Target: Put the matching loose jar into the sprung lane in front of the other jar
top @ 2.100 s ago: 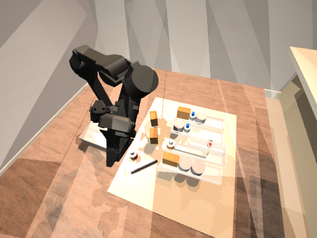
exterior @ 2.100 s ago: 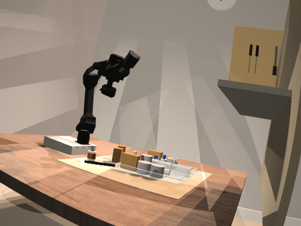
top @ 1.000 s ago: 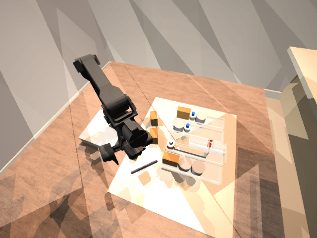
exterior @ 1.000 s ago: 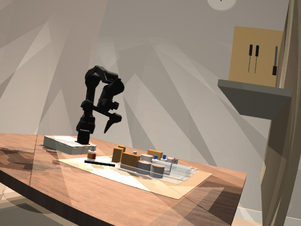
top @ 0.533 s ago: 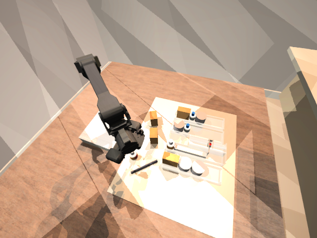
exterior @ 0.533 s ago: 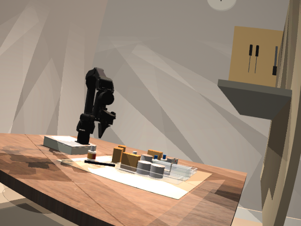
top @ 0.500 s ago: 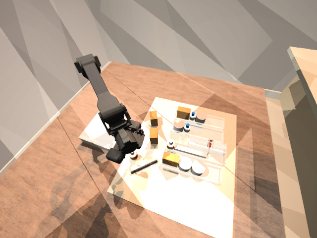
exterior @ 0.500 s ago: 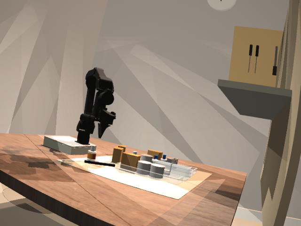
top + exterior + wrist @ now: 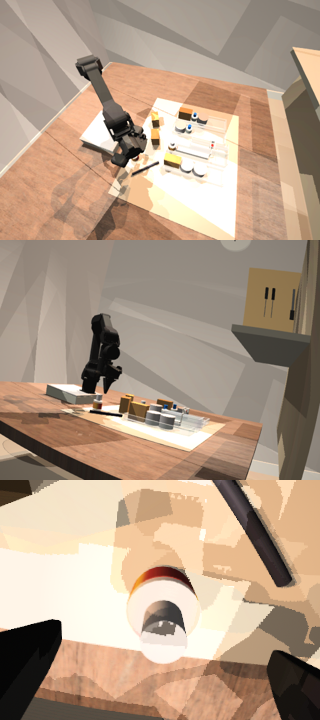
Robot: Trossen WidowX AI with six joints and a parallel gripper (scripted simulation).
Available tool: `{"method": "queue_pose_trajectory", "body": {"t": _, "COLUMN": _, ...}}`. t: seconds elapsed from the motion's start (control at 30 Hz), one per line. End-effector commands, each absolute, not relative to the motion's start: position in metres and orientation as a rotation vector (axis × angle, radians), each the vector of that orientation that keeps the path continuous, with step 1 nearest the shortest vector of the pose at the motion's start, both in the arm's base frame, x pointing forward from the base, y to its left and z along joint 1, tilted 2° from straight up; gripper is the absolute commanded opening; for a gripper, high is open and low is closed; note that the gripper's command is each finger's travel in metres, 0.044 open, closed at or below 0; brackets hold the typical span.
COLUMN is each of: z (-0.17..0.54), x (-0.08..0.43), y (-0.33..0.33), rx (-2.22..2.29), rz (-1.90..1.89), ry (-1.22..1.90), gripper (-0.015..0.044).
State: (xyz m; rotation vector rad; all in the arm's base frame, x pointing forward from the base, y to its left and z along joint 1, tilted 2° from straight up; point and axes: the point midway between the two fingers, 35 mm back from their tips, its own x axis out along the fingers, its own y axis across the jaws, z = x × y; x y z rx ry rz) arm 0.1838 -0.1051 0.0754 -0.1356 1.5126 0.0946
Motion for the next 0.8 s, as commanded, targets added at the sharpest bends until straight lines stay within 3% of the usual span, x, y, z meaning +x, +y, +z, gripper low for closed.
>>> {"method": "queue_pose_trajectory", "body": {"t": 0.0, "z": 0.062, "x": 0.184, "y": -0.104, "rx": -0.131, "rz": 0.102, "ry": 1.515, "gripper": 0.0440}}
{"method": "queue_pose_trajectory", "body": {"t": 0.77, "z": 0.029, "x": 0.186, "y": -0.104, "rx": -0.131, "rz": 0.102, "ry": 1.515, "gripper": 0.0440}}
